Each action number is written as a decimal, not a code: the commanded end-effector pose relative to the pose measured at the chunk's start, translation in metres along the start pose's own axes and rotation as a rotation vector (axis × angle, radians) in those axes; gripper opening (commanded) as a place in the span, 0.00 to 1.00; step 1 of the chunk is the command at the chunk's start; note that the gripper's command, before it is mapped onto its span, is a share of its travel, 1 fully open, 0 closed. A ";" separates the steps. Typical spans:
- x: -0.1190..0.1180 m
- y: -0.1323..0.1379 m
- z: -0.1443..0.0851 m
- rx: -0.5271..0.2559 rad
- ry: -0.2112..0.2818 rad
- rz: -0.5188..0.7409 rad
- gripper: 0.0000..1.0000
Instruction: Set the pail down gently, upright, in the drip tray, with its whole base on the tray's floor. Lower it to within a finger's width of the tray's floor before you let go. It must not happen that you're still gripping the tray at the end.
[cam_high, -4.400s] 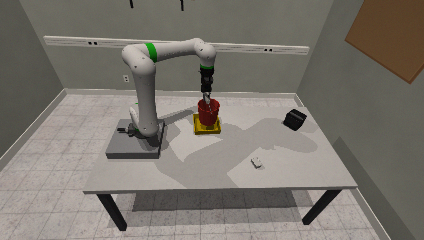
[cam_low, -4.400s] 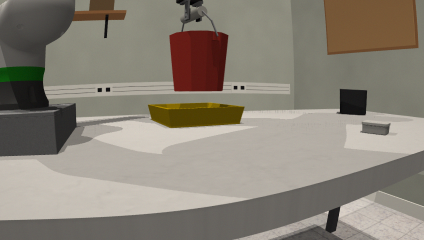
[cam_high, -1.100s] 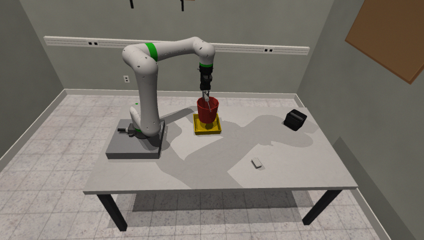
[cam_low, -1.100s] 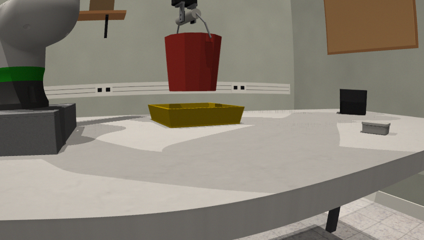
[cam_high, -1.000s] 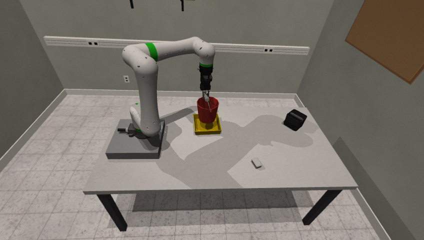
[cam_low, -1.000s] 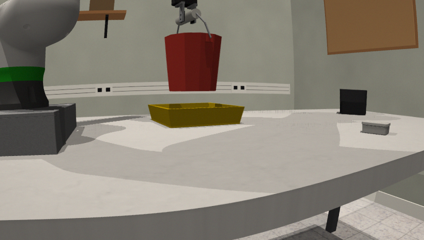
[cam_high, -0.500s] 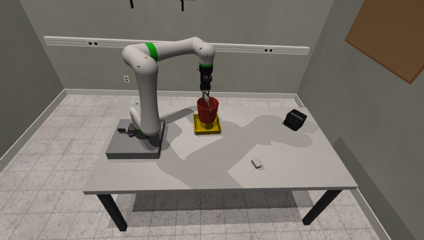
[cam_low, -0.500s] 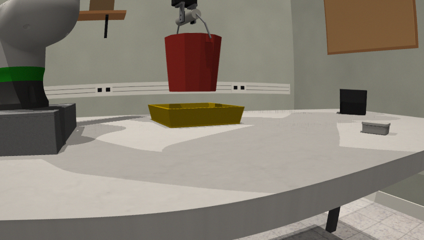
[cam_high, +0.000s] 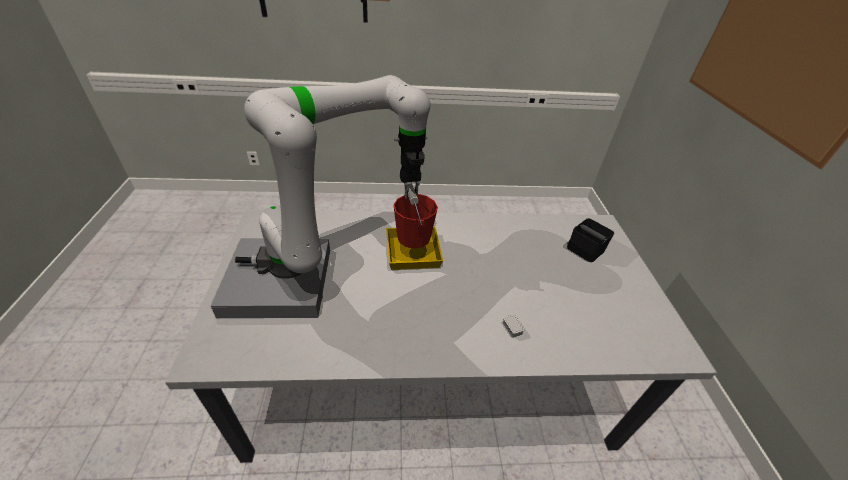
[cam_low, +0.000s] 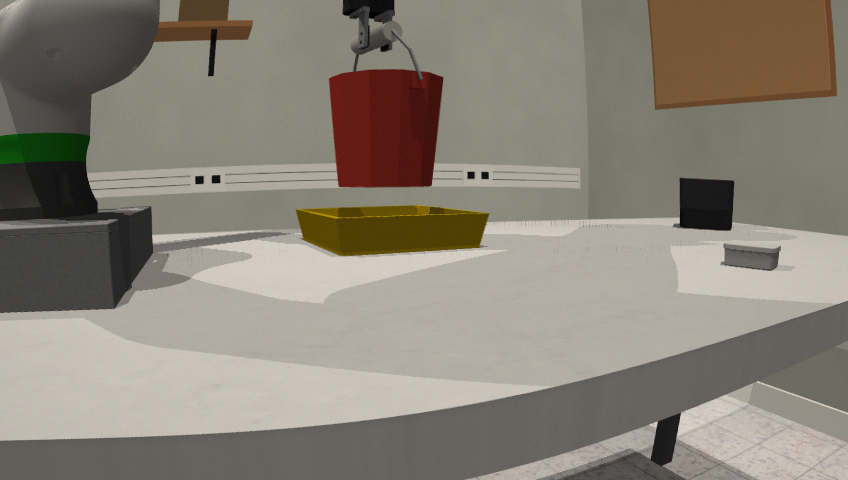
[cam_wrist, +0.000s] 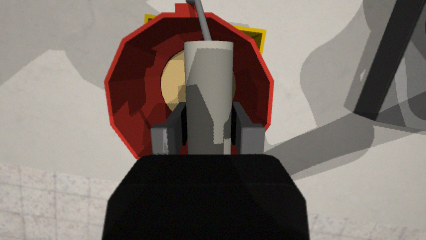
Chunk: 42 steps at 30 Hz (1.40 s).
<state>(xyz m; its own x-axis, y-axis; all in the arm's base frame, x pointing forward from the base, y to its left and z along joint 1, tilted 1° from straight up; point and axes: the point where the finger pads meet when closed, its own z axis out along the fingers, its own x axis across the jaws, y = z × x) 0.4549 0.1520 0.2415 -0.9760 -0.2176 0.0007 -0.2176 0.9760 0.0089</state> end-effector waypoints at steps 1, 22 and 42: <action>0.000 0.000 0.001 0.000 -0.002 0.000 0.00; -0.001 0.000 0.019 0.000 -0.002 0.000 0.00; -0.001 0.000 0.042 0.000 -0.002 0.000 0.00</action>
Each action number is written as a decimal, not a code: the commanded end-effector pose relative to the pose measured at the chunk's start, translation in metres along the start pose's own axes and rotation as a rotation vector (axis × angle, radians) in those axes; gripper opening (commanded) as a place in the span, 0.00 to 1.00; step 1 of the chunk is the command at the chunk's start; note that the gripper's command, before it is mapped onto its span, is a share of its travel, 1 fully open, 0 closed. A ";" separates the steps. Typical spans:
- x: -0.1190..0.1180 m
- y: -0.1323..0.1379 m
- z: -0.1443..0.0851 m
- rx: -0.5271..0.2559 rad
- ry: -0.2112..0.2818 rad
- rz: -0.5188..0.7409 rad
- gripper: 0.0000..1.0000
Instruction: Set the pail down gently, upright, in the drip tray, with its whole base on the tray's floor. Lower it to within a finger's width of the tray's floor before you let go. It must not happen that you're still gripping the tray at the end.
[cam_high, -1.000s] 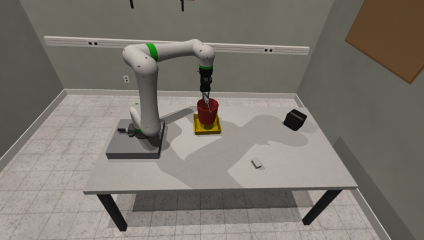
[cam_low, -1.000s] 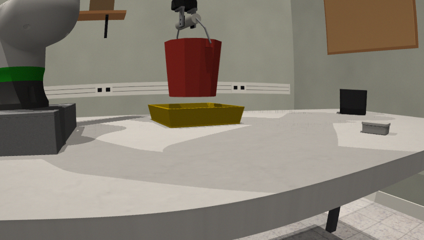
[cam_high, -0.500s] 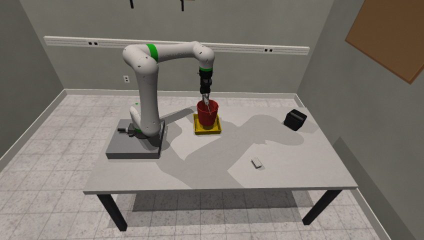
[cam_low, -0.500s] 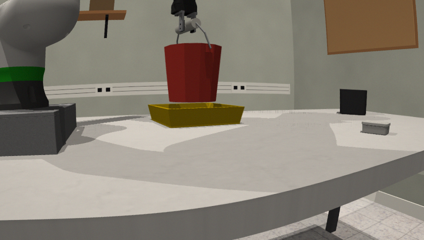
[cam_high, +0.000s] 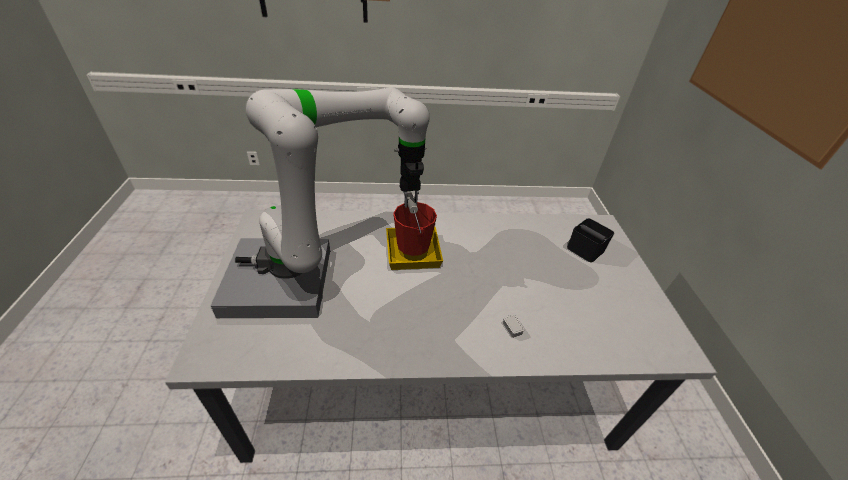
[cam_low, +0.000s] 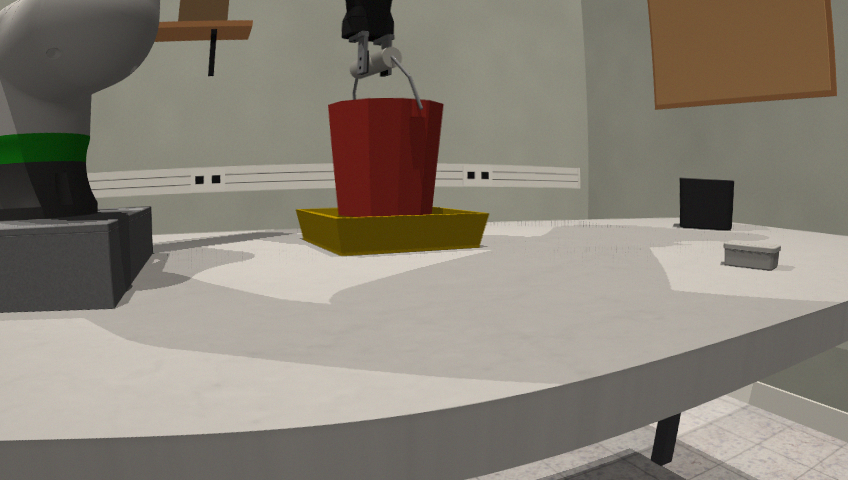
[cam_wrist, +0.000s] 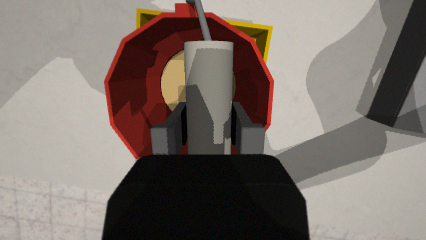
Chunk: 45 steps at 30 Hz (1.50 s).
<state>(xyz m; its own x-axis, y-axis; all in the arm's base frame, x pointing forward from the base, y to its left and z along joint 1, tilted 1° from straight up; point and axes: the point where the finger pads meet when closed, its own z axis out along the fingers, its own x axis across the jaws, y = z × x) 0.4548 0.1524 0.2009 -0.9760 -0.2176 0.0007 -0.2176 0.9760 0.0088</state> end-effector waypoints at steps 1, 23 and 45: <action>-0.001 0.000 0.002 0.000 -0.002 0.000 0.00; -0.001 0.000 0.023 0.000 -0.002 0.000 0.00; -0.001 0.000 0.035 0.000 -0.002 0.000 0.00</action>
